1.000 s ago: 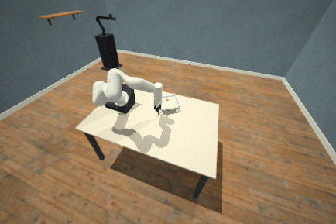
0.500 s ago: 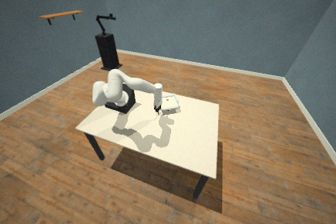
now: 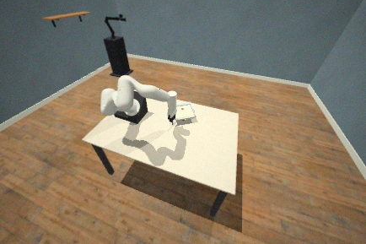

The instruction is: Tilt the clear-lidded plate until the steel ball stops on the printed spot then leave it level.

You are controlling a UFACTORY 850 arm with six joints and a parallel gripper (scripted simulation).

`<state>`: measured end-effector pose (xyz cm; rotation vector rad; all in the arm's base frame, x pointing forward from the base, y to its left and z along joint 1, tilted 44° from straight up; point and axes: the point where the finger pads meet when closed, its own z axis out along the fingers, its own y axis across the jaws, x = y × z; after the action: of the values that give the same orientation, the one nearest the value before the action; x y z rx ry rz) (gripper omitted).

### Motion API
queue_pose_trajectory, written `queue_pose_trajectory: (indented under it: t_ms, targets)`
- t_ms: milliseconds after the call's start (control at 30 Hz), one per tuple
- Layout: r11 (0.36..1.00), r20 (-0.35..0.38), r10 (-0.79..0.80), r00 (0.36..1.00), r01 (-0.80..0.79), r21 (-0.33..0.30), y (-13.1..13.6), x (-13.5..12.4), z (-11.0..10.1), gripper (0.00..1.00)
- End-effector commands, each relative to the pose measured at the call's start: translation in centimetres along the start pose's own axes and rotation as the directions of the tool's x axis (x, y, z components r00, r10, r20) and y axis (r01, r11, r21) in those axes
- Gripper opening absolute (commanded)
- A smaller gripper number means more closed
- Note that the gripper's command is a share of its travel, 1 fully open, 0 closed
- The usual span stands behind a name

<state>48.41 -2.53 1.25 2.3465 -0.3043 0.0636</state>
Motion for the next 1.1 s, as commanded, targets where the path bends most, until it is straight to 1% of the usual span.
queue_pose_trajectory:
  t_ms: [0, 67, 100, 1067]
  targets:
    - [1.0, -0.001, 0.001, 1.0, -0.001, 0.001, -0.03, 0.06, -0.06, 0.61]
    - [1.0, -0.001, 0.001, 1.0, -0.001, 0.001, -0.03, 0.06, -0.06, 0.61]
    - [1.0, -0.001, 0.001, 1.0, -0.001, 0.001, -0.03, 0.06, -0.06, 0.0]
    - [1.0, -0.001, 0.001, 1.0, -0.001, 0.001, -0.03, 0.06, -0.06, 0.0]
